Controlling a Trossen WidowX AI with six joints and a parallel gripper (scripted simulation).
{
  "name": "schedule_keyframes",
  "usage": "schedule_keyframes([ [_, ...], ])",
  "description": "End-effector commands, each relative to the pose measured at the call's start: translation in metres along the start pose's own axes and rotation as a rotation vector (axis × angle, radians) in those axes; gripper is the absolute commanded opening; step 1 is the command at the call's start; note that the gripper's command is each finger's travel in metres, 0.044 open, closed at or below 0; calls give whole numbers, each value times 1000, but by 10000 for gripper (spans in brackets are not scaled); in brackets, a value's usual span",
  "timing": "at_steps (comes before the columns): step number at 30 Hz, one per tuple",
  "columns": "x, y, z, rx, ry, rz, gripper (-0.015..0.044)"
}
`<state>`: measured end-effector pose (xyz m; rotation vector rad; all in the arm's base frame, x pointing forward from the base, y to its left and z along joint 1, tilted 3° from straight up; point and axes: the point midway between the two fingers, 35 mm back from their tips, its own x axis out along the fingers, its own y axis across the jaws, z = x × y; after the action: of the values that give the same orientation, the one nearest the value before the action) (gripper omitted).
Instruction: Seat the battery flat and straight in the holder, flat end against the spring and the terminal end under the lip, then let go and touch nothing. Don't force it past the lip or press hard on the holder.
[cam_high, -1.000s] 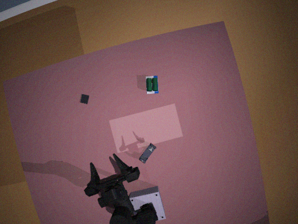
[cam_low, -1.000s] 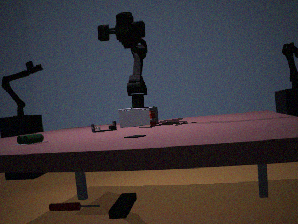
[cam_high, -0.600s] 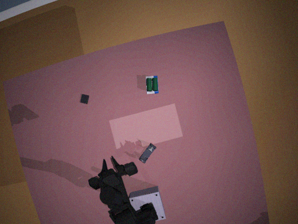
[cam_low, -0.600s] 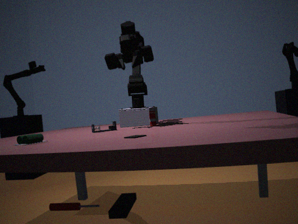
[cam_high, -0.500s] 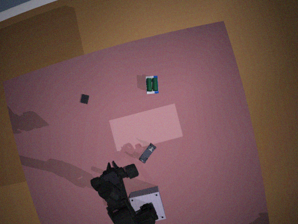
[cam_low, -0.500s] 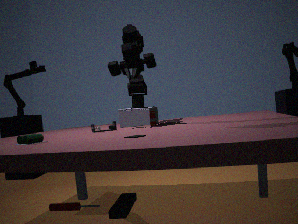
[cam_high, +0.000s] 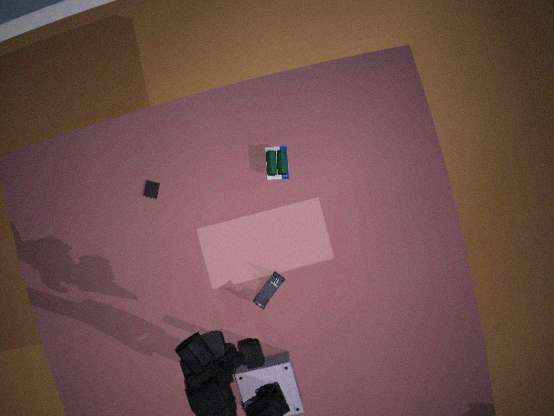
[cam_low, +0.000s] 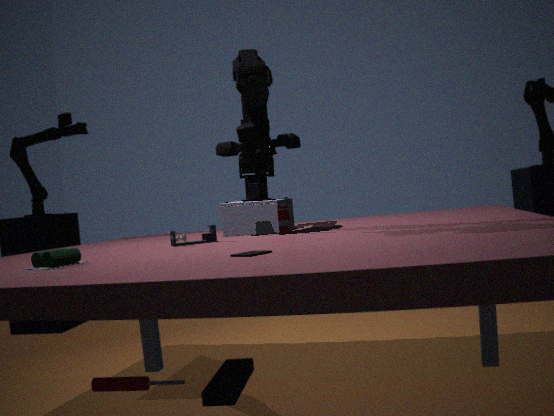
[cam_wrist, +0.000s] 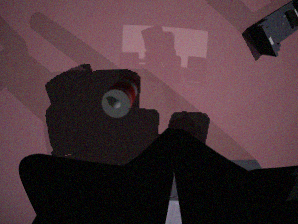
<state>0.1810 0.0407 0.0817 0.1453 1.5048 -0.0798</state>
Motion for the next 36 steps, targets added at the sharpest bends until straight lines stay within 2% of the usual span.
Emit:
schedule_keyframes([
  [1, 5, 1, -1, 5, 17, -1, 0],
  [11, 79, 1, -4, 5, 18, -1, 0],
  [36, 80, 33, -1, 5, 18, 2, 0],
])
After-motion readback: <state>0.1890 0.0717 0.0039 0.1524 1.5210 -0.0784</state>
